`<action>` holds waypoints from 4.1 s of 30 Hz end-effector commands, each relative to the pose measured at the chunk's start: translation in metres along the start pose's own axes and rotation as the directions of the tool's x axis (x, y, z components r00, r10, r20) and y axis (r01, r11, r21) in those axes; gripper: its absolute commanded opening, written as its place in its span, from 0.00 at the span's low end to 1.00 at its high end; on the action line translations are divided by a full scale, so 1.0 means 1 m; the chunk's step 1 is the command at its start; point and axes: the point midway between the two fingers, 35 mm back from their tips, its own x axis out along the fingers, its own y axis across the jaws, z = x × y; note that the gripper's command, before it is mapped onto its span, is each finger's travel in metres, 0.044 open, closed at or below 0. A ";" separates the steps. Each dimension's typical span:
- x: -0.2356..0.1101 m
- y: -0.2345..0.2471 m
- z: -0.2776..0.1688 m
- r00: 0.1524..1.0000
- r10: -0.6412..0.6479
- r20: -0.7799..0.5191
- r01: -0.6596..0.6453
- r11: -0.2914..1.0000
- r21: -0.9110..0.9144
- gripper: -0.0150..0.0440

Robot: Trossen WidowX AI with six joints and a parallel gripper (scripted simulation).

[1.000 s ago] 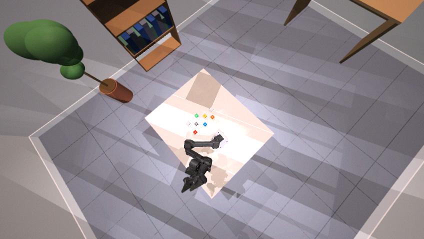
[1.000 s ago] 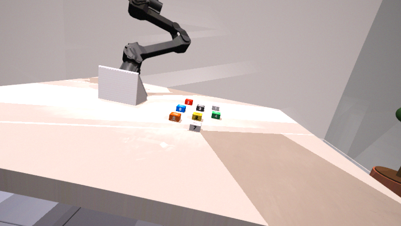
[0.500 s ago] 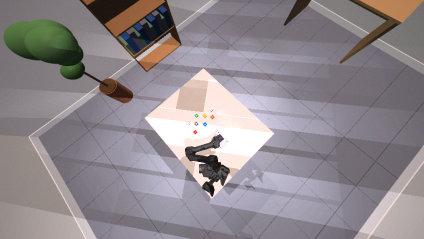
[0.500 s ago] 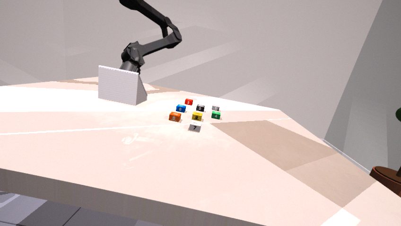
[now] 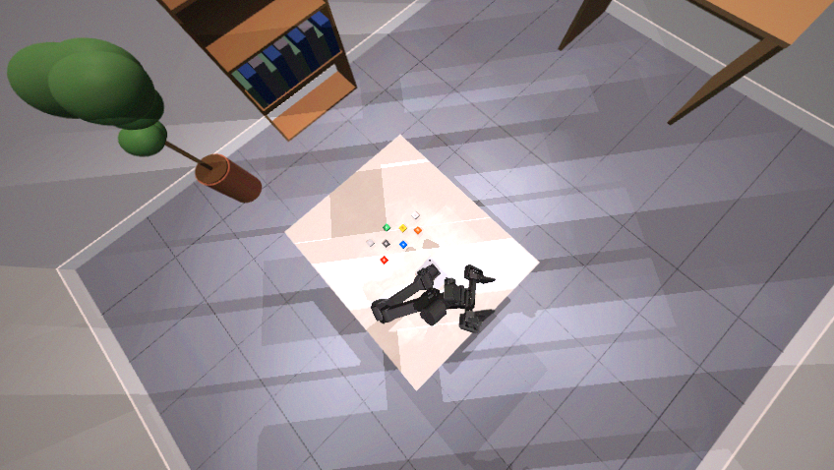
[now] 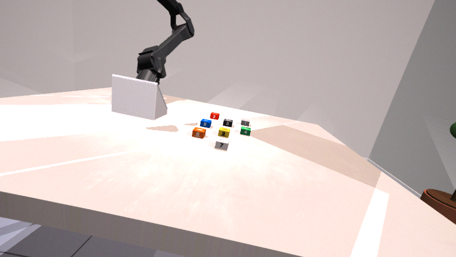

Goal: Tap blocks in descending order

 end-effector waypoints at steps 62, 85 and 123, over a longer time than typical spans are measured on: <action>-0.439 0.416 0.017 -0.793 0.286 -0.538 -0.516 -0.786 0.342 0.93; -0.491 0.408 0.090 -0.796 0.284 -0.534 -0.511 -0.788 0.342 0.93; -0.509 0.313 0.065 -0.797 0.278 -0.536 -0.508 -0.788 0.348 0.93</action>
